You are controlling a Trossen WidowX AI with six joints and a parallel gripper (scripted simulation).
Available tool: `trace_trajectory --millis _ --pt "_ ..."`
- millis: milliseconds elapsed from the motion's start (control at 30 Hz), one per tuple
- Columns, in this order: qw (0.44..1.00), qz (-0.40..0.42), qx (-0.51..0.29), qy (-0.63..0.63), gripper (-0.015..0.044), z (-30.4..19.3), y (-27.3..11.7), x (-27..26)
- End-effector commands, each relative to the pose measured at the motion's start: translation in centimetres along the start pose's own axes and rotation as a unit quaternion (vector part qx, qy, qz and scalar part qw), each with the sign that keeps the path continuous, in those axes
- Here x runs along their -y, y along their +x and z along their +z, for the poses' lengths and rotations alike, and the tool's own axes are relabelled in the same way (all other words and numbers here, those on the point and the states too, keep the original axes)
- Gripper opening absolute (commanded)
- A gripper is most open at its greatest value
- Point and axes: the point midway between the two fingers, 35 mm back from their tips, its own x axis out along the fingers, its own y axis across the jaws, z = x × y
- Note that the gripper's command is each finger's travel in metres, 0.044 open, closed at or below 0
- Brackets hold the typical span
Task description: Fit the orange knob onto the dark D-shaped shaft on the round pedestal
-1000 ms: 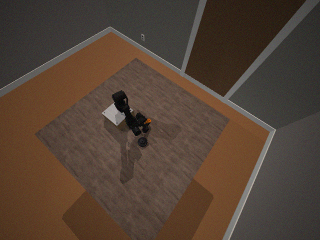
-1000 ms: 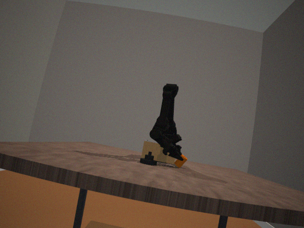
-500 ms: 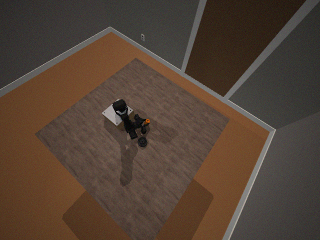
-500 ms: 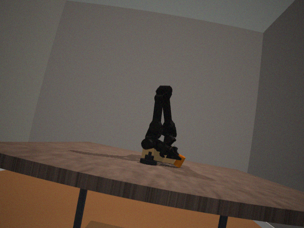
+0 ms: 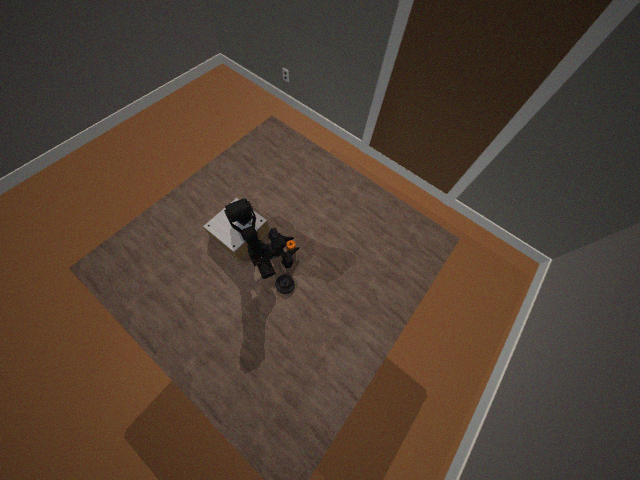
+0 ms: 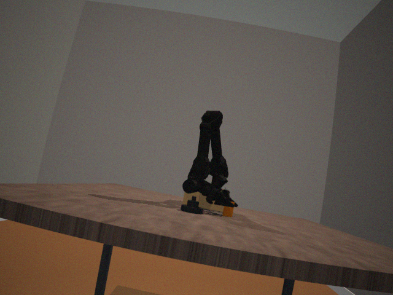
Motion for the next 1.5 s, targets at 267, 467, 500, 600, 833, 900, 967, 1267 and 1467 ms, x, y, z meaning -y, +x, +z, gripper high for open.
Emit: trace_trajectory --millis 267,467,500,600,833,900,967,1267,1467 --pt "1.000 0.000 0.001 0.000 0.0260 0.0 0.0 0.0" --pt "1.000 0.000 0.001 0.000 0.0339 0.0 0.0 0.0" --pt "1.000 0.000 0.001 0.000 0.0365 0.0 0.0 0.0" --pt "1.000 0.000 0.001 0.000 0.0440 0.0 0.0 0.0" --pt "1.000 0.000 0.001 0.000 0.0440 0.1 0.0 0.0" --pt "1.000 0.000 0.001 0.000 0.0440 1.2 -0.4 0.2" --pt "1.000 0.000 0.001 0.000 0.0440 2.9 -1.0 0.4" --pt "1.000 0.000 0.000 -0.001 0.0440 7.6 -2.6 0.1" --pt "0.972 0.076 -0.218 0.041 0.0440 6.6 -1.0 -0.5"
